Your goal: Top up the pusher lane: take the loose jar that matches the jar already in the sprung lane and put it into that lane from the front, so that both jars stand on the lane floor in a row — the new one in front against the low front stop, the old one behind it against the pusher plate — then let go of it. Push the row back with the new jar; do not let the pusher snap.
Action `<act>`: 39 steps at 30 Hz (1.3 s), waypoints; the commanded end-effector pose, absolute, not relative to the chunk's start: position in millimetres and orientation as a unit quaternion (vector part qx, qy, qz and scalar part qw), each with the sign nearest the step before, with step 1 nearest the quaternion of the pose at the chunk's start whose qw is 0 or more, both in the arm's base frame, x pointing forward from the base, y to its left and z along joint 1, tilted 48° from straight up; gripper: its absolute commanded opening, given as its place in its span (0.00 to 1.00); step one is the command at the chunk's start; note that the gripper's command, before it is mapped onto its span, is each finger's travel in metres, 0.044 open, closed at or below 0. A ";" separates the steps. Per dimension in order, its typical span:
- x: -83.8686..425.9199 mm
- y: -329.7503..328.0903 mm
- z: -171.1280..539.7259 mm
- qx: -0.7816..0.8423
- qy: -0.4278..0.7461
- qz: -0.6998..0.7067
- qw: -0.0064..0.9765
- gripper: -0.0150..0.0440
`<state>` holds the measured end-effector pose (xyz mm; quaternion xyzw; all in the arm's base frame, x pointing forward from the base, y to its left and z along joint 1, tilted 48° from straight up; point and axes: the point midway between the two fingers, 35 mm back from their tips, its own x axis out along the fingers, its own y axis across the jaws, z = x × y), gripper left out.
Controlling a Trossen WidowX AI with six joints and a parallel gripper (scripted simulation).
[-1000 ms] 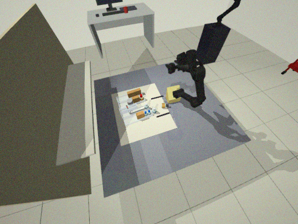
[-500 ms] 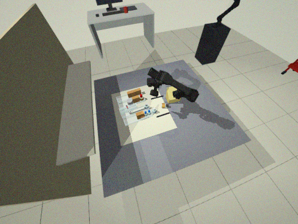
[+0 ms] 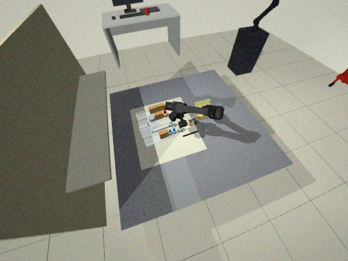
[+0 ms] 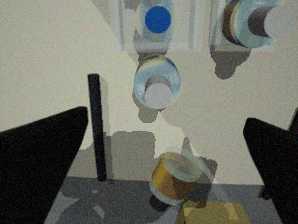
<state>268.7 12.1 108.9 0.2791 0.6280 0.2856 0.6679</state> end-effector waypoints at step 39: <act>269.2 80.1 52.2 0.279 0.626 0.294 0.667 1.00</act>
